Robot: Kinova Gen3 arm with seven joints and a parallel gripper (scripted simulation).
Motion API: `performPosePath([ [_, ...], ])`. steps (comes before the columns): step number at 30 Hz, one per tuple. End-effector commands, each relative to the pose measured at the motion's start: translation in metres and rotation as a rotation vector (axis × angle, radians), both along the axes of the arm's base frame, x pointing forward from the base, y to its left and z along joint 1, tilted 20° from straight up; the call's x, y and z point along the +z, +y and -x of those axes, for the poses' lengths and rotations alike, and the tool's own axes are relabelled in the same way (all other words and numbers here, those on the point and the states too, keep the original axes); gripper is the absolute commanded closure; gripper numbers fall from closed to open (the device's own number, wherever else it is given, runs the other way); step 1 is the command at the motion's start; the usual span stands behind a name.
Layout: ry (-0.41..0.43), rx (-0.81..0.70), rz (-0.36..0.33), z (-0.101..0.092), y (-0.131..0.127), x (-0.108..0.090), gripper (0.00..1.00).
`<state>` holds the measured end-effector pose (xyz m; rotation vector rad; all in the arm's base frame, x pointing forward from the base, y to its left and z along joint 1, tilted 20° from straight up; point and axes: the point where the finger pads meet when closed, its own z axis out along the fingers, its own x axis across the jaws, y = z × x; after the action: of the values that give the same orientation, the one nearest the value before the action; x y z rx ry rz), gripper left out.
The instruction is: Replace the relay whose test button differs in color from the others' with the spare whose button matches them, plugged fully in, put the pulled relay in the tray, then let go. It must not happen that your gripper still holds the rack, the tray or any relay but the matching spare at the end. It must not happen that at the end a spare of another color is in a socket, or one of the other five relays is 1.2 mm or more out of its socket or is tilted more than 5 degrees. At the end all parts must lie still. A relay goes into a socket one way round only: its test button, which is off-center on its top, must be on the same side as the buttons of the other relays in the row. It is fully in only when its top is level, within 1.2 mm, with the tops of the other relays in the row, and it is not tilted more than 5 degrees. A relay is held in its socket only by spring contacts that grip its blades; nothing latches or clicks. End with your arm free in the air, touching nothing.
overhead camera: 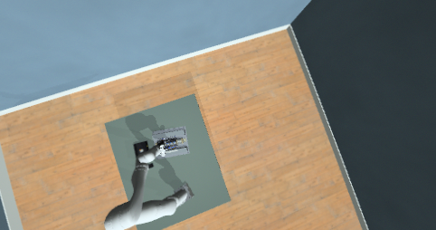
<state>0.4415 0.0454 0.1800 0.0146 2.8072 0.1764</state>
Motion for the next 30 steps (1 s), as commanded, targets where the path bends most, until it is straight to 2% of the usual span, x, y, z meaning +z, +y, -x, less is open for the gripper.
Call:
performPosePath([
  [1, -0.003, -0.001, 0.0, -0.0005, -0.0003, 0.0017, 0.0],
  [30, -0.003, -0.001, 0.0, 0.0013, -0.0014, 0.0088, 0.0],
])
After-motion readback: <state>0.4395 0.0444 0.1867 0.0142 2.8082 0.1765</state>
